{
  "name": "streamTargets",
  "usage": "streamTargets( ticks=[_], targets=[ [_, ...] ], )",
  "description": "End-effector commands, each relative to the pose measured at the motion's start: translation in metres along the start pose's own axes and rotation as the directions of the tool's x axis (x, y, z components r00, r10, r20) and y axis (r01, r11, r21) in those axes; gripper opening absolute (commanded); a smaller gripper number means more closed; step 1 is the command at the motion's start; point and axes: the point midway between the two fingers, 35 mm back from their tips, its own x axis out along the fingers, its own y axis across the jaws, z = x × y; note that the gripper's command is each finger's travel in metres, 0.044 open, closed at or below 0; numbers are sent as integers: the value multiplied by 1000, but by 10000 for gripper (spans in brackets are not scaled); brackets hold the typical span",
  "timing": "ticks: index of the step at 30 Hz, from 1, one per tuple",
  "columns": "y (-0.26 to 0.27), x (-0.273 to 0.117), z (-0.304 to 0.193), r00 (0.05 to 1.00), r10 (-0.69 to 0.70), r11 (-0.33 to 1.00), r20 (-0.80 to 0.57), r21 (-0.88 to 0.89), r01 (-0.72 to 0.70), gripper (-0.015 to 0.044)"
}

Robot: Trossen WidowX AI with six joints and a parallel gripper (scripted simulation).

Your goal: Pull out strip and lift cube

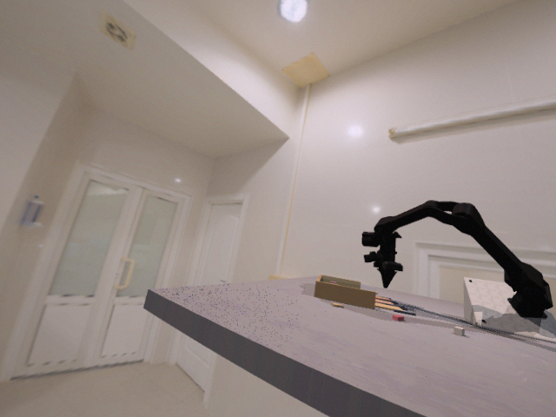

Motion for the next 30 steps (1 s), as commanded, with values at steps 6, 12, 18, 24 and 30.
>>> streamTargets(
  ticks=[6,12,18,24,30],
  targets=[
    [1,16,0,1000,5,1000,-4,6,-5,0],
    [2,26,0,1000,5,1000,-4,5,-5,0],
    [3,36,0,1000,6,1000,-4,5,-6,0],
    [4,46,-1,1000,8,1000,-3,5,-8,0],
    [5,51,-1,1000,8,1000,-3,5,-8,0]
  ],
)
